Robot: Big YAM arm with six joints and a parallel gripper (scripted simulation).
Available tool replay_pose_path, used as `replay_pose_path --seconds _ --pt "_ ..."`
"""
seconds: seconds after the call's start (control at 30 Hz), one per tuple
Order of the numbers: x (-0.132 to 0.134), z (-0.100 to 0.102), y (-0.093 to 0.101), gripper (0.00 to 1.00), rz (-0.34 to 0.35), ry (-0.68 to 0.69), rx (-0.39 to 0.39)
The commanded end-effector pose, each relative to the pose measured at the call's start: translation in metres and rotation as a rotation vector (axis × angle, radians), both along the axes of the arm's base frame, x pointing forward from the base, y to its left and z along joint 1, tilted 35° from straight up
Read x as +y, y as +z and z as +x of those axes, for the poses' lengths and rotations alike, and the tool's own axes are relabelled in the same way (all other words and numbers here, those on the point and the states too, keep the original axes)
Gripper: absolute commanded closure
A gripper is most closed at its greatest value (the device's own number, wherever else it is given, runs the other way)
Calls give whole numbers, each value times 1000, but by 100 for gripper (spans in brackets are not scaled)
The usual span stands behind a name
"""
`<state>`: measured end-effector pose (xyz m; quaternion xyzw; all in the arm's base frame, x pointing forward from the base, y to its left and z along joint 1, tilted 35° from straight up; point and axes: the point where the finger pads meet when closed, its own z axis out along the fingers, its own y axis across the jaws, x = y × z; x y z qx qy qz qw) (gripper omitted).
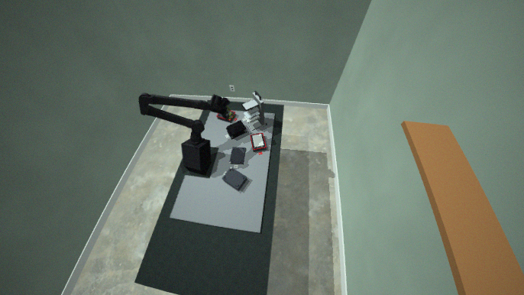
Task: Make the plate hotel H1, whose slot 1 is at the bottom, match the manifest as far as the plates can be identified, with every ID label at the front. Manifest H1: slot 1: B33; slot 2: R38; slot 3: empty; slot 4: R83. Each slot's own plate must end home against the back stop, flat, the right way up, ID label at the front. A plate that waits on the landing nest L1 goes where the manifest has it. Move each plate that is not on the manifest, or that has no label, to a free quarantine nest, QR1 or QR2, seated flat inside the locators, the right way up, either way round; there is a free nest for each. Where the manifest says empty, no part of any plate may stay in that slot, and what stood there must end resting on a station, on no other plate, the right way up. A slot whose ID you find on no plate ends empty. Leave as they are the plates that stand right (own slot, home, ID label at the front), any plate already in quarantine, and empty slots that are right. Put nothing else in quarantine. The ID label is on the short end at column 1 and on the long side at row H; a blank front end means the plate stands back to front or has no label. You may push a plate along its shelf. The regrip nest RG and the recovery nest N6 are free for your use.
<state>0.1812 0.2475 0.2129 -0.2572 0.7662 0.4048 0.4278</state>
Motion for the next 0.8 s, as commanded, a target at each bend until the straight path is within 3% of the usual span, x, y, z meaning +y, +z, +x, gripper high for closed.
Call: replay_pose_path --seconds 0.0,0.43,0.47,0.77 --pt "7 13 44 0 64 -15 -55" --pt "16 24 49 0 62 -15 -56" --pt "17 23 43 0 54 -12 -49" --pt "25 33 53 0 60 -13 -58"
